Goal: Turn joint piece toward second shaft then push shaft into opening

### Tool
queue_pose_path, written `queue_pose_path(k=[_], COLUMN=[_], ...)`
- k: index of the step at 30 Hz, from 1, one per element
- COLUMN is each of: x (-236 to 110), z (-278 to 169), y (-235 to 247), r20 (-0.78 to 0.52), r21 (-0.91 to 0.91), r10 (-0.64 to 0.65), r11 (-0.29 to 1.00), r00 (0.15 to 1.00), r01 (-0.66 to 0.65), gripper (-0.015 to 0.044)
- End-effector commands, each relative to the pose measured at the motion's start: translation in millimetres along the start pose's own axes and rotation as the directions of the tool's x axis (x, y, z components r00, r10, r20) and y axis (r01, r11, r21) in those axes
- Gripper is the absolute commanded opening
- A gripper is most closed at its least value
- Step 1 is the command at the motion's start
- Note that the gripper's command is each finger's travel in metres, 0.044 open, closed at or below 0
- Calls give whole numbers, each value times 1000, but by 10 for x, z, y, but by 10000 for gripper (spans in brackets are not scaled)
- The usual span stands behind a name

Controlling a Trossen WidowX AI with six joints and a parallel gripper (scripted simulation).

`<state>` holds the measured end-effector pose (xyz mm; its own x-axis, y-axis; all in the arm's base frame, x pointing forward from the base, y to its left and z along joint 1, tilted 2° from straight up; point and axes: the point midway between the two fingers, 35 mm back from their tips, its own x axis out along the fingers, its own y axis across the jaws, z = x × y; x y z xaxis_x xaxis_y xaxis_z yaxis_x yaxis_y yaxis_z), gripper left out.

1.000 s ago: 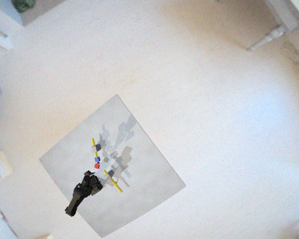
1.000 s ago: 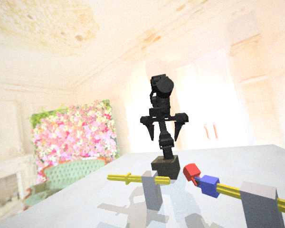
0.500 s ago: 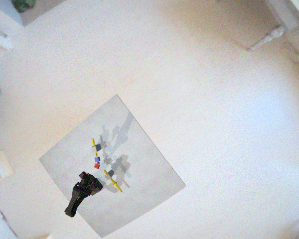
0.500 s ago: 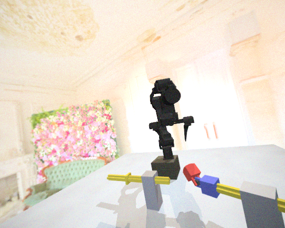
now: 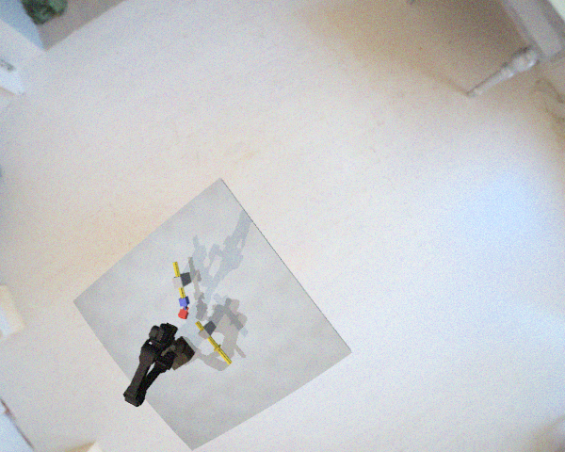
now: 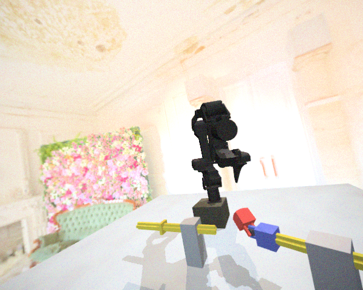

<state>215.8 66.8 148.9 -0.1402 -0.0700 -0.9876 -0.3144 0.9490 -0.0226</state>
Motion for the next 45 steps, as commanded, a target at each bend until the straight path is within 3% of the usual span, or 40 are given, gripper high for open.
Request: queue_pose_path(k=[1, 10, 27, 45], x=[36, 88, 835, 748], z=[25, 43, 167, 639], y=[2, 4, 25, 112], r20=[-37, -58, -58, -54], r21=[-117, -190, -192, -191], r10=[-11, -16, -15, -14], r11=[993, 982, 981, 982], r00=[999, 998, 998, 998], r01=[6, 5, 3, 4], gripper=[440, 440, 440, 440])
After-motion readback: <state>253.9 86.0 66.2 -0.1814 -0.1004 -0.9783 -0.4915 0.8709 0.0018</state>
